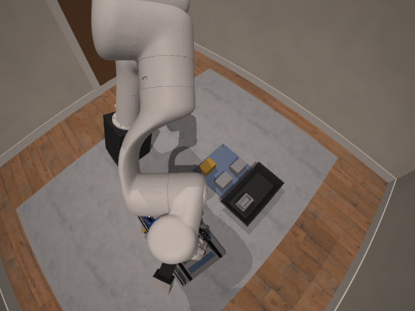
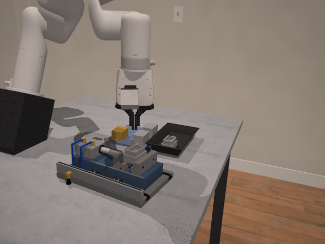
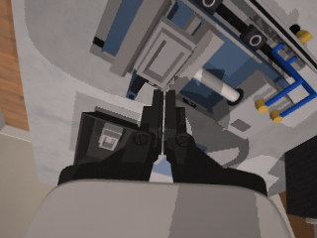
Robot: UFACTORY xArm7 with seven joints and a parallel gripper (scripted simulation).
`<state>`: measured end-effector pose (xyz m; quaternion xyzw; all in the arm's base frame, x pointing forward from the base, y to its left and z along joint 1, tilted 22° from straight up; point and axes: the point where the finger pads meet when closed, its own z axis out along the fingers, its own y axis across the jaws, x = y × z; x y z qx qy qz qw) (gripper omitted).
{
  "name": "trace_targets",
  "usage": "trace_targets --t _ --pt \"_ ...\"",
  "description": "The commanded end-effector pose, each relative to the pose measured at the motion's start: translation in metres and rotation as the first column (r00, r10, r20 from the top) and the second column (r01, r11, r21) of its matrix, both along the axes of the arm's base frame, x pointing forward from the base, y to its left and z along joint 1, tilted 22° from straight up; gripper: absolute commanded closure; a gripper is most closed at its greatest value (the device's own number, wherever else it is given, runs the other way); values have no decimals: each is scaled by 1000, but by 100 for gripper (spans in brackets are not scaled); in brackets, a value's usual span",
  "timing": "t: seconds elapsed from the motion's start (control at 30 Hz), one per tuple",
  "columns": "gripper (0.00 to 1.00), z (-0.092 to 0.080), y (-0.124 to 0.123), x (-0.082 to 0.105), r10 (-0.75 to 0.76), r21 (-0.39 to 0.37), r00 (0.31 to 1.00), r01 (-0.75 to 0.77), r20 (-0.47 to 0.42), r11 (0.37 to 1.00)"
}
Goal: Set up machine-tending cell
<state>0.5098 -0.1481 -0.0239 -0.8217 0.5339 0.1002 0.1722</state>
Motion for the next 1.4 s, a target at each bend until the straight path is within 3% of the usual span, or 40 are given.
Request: trace_targets --t 0.0,0.13,0.2,0.33,0.53,0.57,1.37 --pt "100 2 -2 2 -153 -11 986 153 -66 988" --pt "100 3 -3 2 -299 -22 946 299 -124 954" --pt "100 3 -3 2 -299 -22 946 299 -124 954" --pt "100 4 -3 3 -456 -44 870 456 -186 889" --pt "100 4 -4 4 -498 -52 844 498 -202 866" --pt "31 4 -4 4 -498 -52 844 498 -202 866" --pt "31 4 -4 4 -498 -52 844 498 -202 866"
